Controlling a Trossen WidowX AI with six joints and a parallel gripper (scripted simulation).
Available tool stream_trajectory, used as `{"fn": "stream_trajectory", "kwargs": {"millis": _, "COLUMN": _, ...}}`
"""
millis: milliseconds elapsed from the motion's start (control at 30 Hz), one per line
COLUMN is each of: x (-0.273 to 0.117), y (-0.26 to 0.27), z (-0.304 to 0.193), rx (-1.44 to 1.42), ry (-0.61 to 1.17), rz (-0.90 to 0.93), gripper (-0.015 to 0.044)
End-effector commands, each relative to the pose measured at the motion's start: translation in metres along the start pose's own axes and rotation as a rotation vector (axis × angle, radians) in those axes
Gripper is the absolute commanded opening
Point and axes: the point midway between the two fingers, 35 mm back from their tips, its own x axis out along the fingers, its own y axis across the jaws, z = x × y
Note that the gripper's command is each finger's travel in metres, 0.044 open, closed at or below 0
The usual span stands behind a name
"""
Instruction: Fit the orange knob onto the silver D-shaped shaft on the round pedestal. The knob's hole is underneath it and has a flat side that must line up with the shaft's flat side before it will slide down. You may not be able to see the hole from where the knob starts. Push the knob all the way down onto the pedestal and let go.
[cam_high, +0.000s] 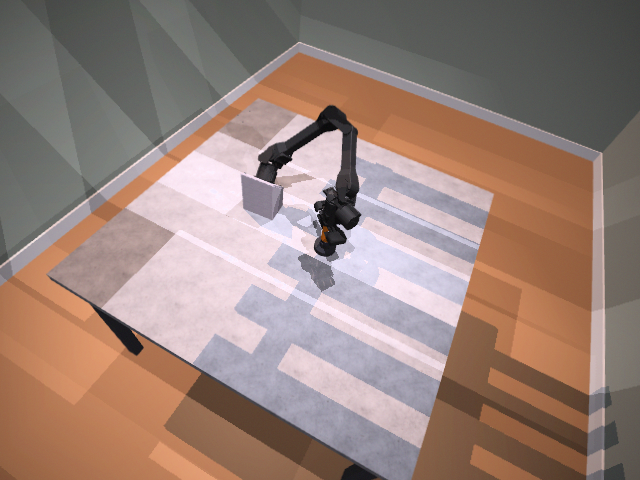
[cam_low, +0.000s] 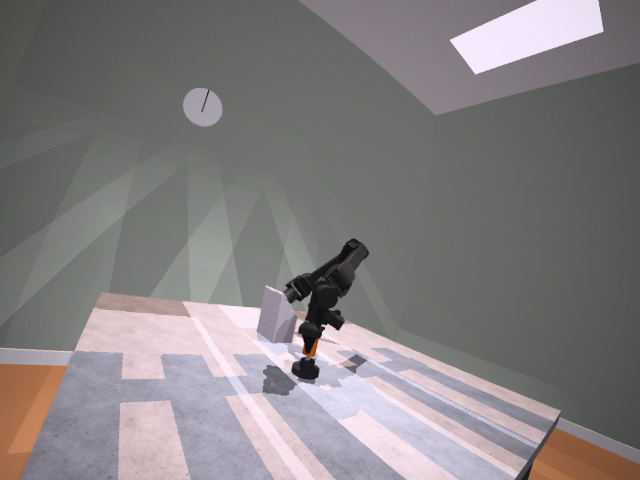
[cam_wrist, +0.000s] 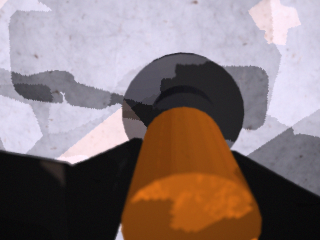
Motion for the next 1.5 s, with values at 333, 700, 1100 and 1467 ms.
{"fn": "stream_trajectory", "kwargs": {"millis": 333, "x": -0.0017, "y": -0.003, "z": 0.0024, "rx": 0.072, "ry": -0.003, "rz": -0.01, "gripper": 0.0}}
{"fn": "stream_trajectory", "kwargs": {"millis": 700, "x": -0.0025, "y": 0.0011, "z": 0.0004, "rx": 0.072, "ry": -0.003, "rz": -0.01, "gripper": 0.0}}
{"fn": "stream_trajectory", "kwargs": {"millis": 1100, "x": 0.0017, "y": 0.0013, "z": 0.0012, "rx": 0.072, "ry": -0.003, "rz": -0.009, "gripper": 0.0}}
{"fn": "stream_trajectory", "kwargs": {"millis": 1467, "x": -0.0033, "y": -0.0012, "z": 0.0018, "rx": 0.081, "ry": -0.003, "rz": -0.01, "gripper": 0.0}}
